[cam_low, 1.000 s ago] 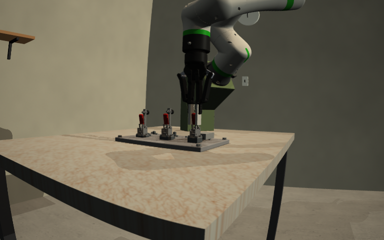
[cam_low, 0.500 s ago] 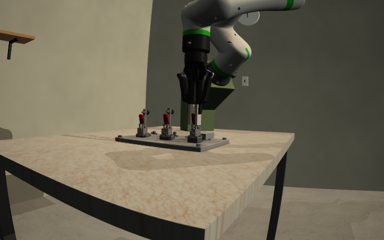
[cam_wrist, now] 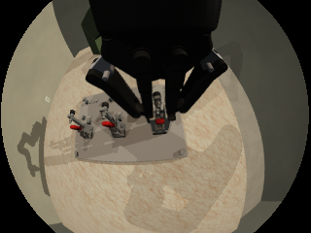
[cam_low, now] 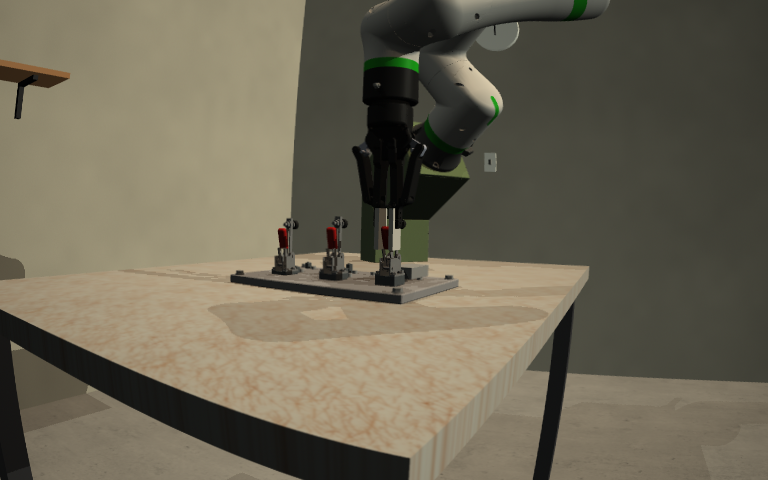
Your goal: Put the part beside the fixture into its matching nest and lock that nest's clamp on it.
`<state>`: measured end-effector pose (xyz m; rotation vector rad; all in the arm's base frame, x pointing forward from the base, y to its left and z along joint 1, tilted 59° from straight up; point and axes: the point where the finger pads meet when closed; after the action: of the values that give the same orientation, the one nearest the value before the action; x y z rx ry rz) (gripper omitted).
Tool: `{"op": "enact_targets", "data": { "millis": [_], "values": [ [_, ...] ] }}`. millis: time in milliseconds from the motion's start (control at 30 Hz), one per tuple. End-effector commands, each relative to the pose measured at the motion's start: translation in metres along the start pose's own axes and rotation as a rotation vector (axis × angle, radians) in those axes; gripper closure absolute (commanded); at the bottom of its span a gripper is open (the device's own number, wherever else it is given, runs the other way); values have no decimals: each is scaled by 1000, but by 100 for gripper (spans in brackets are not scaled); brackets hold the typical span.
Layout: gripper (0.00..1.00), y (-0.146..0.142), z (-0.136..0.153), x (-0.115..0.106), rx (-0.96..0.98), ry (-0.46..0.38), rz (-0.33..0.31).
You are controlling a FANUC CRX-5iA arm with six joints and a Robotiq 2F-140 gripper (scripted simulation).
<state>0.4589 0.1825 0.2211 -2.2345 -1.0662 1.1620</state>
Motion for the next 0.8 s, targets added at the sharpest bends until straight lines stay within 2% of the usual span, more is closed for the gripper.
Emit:
{"op": "enact_targets", "data": {
  "millis": [0, 767],
  "values": [
    [100, 1, -3, 0, 0, 1, 0],
    [100, 4, -22, 6, 0, 1, 0]
  ]
}}
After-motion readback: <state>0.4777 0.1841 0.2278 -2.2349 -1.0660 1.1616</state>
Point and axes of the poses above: the point where the finger pads meet when closed, its own x axis out along the fingers, its own y axis across the jaws, z = x × y, and after that the axes turned 9 degrees about -x, right-handed
